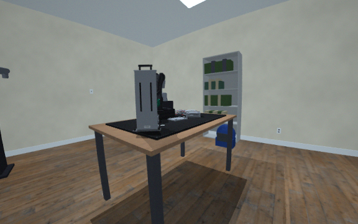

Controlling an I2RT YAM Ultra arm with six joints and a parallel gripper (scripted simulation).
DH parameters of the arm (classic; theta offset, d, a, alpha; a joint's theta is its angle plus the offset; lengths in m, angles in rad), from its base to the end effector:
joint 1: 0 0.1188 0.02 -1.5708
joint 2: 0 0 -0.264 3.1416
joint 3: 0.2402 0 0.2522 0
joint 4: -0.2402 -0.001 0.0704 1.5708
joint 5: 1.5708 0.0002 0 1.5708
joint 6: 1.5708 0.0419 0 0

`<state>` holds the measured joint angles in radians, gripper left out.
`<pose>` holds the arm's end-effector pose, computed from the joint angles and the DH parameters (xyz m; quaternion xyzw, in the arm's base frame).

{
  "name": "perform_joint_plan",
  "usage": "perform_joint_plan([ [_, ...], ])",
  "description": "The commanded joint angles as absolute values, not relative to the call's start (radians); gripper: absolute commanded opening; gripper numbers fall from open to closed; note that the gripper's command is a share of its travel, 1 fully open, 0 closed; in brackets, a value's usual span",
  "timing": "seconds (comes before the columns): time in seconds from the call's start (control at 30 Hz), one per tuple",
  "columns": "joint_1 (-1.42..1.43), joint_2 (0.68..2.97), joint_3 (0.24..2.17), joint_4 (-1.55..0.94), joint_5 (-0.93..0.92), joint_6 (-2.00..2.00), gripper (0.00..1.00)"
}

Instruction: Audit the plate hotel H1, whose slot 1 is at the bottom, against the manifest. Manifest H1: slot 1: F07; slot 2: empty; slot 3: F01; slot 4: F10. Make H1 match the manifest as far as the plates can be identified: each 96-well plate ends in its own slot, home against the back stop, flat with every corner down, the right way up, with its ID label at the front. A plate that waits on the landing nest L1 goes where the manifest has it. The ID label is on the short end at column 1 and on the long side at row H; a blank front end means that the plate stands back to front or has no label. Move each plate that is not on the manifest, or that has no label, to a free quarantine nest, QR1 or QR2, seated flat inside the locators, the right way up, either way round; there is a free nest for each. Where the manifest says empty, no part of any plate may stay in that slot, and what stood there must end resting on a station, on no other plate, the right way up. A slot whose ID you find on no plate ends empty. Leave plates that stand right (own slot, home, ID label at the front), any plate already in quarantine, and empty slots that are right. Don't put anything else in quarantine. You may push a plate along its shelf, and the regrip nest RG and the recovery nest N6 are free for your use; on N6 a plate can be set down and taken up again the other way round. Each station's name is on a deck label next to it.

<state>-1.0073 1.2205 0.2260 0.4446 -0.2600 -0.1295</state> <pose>0.1209 -0.1692 0.1359 0.3103 0.8101 -0.1654 0.4692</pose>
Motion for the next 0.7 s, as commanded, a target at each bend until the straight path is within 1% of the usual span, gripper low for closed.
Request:
perform_joint_plan([
  [0.0, -1.006, 1.266, 0.215, 0.563, -0.259, -0.127, 1.00],
  [0.23, -1.005, 1.370, 0.185, 0.697, -0.258, -0.126, 1.00],
  [0.67, -1.011, 1.370, 0.166, 0.715, -0.263, -0.129, 1.00],
])
